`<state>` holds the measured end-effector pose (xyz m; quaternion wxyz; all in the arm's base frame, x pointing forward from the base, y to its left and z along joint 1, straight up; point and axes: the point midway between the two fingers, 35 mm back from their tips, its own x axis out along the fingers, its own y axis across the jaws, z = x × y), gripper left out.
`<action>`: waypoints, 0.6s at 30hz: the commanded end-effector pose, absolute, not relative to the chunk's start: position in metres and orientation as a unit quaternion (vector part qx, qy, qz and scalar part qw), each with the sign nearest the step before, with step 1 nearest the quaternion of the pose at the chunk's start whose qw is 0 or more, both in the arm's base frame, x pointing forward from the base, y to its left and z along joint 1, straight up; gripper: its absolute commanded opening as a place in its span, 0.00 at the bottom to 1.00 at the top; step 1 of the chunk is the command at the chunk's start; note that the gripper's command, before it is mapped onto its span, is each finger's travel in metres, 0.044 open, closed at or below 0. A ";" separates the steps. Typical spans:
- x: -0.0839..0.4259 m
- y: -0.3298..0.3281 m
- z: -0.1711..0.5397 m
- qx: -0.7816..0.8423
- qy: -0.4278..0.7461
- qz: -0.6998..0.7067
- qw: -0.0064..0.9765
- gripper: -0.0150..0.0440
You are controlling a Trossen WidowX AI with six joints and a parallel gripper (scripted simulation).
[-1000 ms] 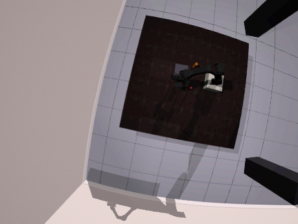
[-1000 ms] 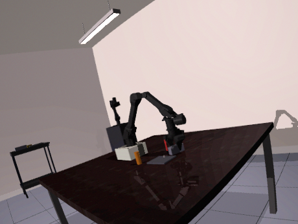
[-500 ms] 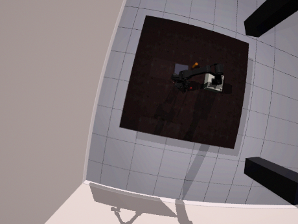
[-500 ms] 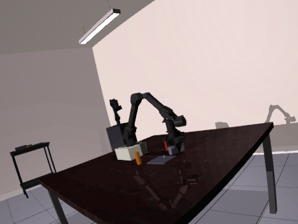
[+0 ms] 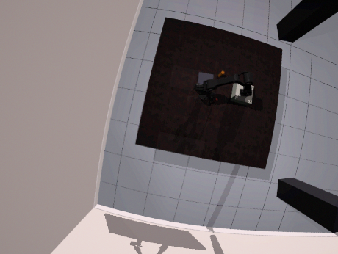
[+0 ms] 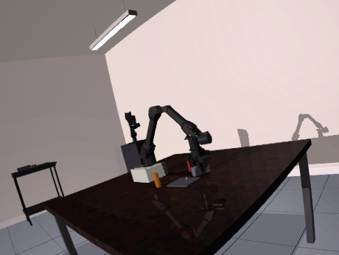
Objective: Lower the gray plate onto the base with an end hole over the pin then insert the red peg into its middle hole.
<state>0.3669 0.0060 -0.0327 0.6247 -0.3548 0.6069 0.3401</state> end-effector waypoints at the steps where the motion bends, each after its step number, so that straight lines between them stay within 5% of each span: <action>1: 0.367 0.007 -0.033 -0.355 0.605 0.343 0.625 0.31; 18: 0.371 0.005 0.002 -0.356 0.605 0.342 0.625 0.25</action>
